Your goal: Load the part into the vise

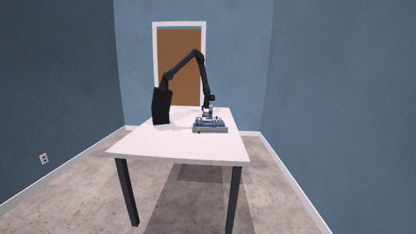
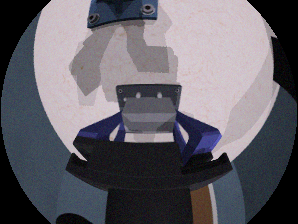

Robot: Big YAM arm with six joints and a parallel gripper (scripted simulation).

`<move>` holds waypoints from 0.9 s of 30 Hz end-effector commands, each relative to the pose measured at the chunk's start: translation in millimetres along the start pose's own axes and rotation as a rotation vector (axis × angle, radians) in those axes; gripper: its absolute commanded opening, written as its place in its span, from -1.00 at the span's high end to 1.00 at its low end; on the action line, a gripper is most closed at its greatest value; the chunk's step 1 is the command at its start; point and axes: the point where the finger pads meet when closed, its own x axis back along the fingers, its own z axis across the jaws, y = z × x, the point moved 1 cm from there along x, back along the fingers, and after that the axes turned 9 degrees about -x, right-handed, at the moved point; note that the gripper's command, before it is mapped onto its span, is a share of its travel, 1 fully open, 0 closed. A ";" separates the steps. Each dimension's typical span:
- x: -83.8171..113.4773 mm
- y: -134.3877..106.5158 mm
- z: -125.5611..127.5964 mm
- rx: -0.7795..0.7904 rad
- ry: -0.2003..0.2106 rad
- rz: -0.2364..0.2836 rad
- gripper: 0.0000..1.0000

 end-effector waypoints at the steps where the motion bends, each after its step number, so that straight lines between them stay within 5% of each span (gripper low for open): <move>1: -6.8 0.8 8.3 0.005 0.008 0.005 1.00; 27: -6.4 2.8 5.2 0.005 0.000 0.001 1.00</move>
